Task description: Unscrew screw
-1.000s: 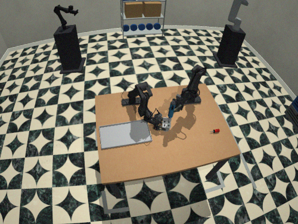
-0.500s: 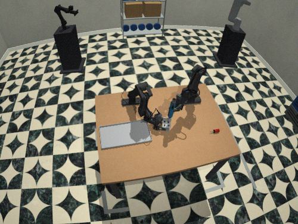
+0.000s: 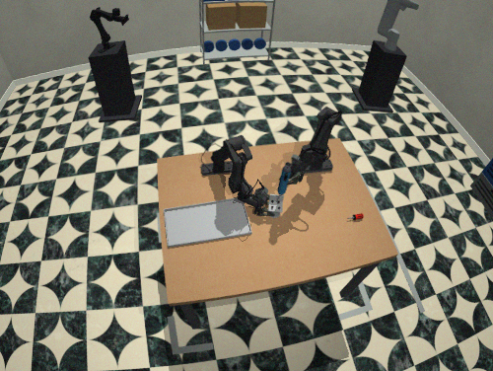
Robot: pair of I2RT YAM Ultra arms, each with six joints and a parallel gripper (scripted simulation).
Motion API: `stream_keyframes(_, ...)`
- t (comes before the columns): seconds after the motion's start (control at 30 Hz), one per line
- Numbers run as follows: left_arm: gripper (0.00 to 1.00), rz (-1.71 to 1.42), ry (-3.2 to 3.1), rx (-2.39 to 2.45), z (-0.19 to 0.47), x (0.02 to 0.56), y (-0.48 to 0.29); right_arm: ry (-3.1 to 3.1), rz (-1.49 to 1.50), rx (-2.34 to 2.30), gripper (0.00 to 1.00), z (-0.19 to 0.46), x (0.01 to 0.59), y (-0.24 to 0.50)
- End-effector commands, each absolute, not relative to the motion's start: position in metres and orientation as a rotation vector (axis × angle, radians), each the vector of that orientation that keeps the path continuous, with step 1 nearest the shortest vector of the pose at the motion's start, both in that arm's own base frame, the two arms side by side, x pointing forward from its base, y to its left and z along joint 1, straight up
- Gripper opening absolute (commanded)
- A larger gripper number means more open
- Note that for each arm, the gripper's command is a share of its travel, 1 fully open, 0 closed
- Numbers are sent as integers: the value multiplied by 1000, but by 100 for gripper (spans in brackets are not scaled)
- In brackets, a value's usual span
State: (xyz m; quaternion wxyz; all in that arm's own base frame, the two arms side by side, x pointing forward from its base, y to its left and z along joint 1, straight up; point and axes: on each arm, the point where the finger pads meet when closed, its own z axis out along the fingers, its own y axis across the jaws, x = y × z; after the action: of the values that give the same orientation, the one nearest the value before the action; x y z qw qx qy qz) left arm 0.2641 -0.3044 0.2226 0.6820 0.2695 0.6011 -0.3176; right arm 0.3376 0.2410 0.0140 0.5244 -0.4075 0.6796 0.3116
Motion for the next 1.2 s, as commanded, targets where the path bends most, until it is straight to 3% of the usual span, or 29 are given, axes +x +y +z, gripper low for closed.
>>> stream_keyframes(0.0, 42, -748, 1222, 544, 268, 264, -303, 1628, 758, -989, 59, 9, 340, 248)
stream_keyframes(1.17, 42, -734, 1262, 563, 283, 268, -302, 1628, 758, -989, 59, 9, 340, 248)
